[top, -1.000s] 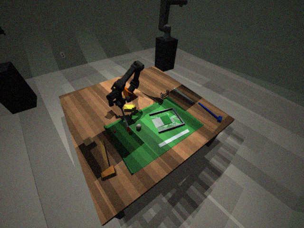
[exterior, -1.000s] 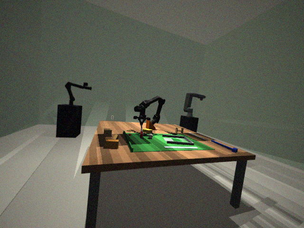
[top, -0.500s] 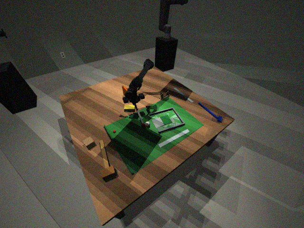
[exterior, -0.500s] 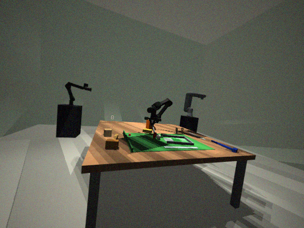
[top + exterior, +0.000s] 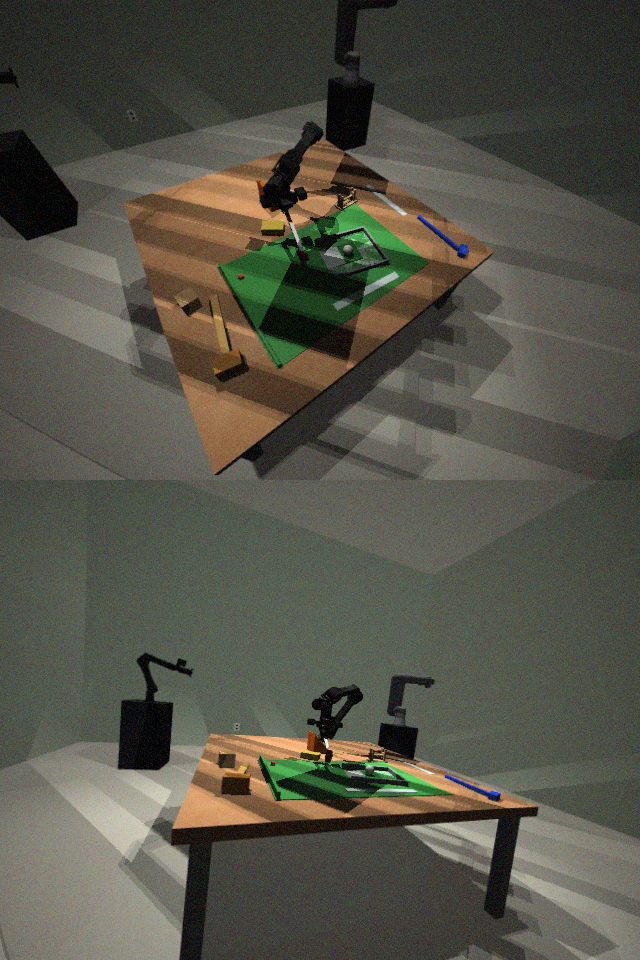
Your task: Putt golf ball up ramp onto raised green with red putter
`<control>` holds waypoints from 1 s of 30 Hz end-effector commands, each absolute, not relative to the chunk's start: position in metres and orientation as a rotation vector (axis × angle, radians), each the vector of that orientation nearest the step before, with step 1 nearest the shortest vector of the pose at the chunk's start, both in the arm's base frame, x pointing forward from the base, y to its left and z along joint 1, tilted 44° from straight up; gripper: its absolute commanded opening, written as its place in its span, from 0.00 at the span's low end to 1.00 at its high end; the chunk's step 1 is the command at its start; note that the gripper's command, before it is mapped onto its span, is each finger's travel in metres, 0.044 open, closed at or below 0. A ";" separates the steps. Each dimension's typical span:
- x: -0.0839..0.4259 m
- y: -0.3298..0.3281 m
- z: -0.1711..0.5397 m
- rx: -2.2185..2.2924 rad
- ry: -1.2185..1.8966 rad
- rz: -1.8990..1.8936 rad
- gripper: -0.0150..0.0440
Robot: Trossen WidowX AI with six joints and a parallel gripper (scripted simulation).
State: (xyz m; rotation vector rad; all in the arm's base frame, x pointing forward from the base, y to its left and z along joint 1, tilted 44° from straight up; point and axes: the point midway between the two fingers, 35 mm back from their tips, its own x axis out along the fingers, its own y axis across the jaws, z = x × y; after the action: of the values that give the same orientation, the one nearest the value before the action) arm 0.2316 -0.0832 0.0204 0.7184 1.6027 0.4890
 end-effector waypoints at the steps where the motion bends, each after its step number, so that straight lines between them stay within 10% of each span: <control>1: 0.232 -0.094 0.032 0.711 1.596 0.489 0.25; 30: 0.232 -0.089 0.027 0.718 1.599 0.486 0.25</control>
State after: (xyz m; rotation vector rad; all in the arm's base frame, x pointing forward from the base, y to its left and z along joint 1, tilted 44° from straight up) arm 0.2315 -0.0890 0.0267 0.7159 1.6010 0.4889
